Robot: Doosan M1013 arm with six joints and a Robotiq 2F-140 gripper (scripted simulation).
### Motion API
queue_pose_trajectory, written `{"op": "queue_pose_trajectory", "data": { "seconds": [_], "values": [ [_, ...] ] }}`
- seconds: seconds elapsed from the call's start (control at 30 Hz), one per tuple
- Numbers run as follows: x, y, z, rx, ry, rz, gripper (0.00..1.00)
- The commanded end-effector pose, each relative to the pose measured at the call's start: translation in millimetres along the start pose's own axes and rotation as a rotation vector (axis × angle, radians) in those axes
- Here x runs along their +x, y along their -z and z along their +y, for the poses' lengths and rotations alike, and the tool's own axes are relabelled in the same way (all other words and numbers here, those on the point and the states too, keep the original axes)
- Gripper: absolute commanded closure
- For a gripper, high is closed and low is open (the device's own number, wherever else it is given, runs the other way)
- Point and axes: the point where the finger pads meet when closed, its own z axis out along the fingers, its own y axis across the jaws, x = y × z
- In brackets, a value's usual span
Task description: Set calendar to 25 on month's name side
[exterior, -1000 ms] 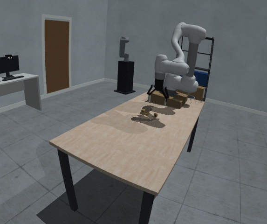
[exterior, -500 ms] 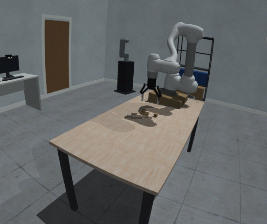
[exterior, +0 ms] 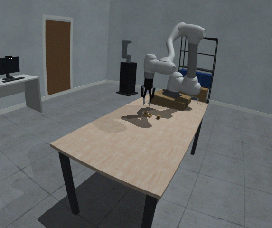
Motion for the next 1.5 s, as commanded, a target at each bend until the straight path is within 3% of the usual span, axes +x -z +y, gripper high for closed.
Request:
{"op": "queue_pose_trajectory", "data": {
  "seconds": [0.0, 1.1, 1.47],
  "values": [
    [0, 0, 0, 0.0, 0.0, 0.0, 0.65],
    [0, -2, 0, 0.0, 0.0, 0.0, 0.65],
    [0, -13, 0, 0.0, 0.0, 0.0, 0.65]
  ]
}}
